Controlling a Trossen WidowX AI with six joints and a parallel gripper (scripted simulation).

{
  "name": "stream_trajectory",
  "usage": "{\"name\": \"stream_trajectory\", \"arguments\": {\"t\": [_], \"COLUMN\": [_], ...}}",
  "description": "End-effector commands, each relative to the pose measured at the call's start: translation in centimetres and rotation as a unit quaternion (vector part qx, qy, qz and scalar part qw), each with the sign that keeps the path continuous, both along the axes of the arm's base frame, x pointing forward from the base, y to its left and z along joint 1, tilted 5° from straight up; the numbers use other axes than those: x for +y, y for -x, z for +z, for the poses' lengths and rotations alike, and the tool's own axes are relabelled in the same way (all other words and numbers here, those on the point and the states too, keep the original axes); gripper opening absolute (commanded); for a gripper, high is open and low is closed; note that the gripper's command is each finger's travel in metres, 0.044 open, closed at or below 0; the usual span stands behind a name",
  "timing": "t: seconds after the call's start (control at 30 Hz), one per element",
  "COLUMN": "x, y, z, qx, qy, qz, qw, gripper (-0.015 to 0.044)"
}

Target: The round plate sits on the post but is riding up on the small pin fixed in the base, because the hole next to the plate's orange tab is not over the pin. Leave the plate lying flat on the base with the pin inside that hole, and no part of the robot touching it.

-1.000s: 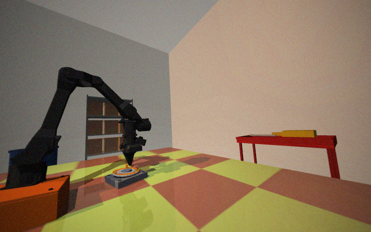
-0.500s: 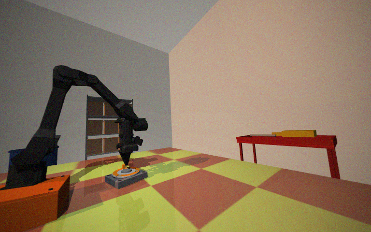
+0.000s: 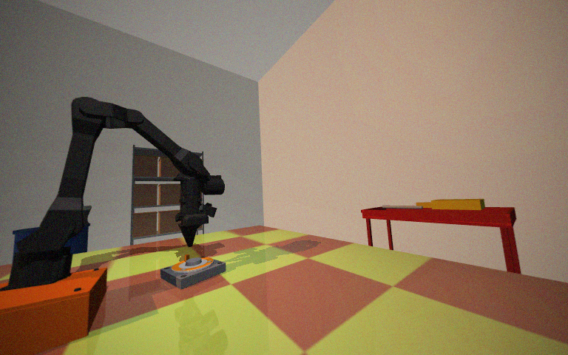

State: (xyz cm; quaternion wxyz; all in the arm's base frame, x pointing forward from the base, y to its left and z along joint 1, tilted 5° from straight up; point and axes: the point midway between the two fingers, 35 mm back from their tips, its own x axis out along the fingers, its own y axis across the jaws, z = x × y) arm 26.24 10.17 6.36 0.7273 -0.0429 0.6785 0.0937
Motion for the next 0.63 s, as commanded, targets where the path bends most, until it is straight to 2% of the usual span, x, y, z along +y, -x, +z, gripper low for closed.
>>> {"name": "stream_trajectory", "arguments": {"t": [0.0,0.6], "x": [-0.16,-0.10], "y": [0.16,-0.05], "z": [1.85,1.29], "qx": [-0.004,-0.006], "qy": [-0.003,-0.002], "qz": [0.001,-0.002], "qw": [1.000,1.000], "gripper": [0.0000,0.0000]}}
